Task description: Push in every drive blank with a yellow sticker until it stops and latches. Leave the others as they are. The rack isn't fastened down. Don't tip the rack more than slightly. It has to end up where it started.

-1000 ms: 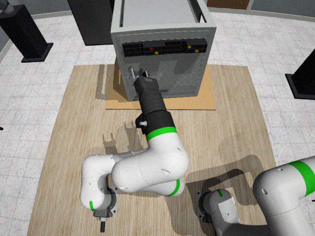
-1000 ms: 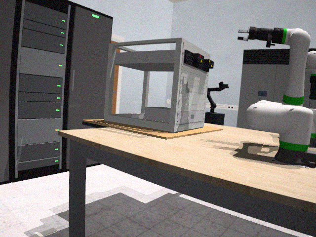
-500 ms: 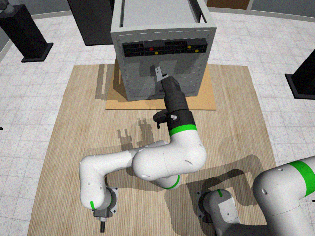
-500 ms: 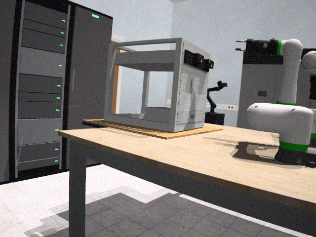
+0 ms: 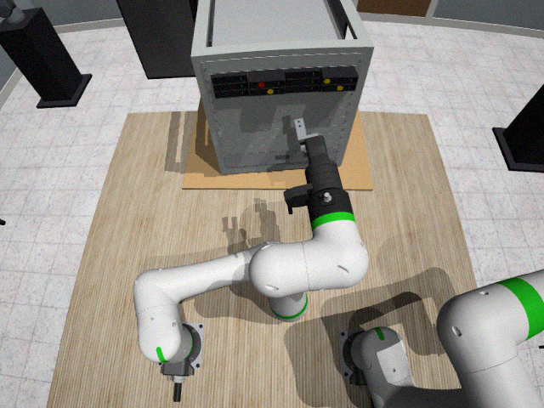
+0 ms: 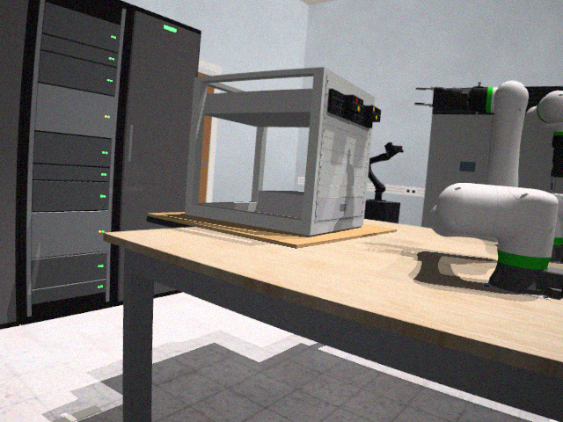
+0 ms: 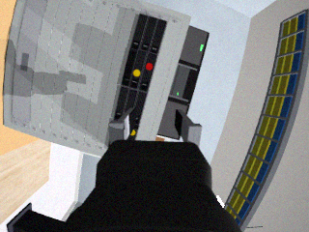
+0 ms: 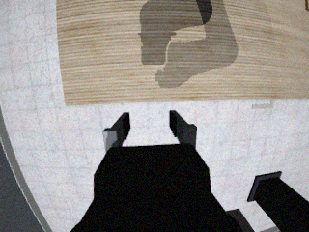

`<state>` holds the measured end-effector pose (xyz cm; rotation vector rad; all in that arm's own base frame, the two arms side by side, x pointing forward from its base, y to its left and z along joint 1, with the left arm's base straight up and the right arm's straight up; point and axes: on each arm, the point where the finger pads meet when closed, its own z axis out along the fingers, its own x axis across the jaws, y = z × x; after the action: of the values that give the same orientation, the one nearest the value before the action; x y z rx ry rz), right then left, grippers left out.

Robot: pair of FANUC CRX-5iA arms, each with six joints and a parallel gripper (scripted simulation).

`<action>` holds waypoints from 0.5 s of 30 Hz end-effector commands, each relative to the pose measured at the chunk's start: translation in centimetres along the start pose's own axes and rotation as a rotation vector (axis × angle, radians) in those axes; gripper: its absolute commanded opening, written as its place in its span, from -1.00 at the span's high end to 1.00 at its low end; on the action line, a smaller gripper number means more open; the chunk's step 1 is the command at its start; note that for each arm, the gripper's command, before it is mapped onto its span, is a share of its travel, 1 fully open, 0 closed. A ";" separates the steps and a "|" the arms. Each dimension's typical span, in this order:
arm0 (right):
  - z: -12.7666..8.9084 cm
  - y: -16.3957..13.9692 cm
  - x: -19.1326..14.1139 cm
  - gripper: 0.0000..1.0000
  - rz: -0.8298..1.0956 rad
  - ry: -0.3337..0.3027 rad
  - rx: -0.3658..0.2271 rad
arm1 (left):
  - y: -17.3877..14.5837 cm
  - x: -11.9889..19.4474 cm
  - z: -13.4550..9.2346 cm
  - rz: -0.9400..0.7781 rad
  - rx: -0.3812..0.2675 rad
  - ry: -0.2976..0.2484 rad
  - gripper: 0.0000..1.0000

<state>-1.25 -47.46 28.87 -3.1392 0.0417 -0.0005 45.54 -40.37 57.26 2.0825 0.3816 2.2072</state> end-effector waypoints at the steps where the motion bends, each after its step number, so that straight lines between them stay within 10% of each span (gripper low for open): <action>1: -0.1 0.0 0.0 -1.00 0.000 0.000 -0.002 | 0.5 -0.8 0.3 0.040 -0.006 -0.007 -1.00; 15: -0.1 0.0 0.0 -1.00 0.000 0.000 -0.002 | 2.2 -4.0 1.5 0.177 -0.027 -0.036 -1.00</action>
<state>-1.25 -47.46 28.87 -3.1392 0.0417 -0.0005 47.60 -43.23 53.88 2.2190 0.1699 2.2486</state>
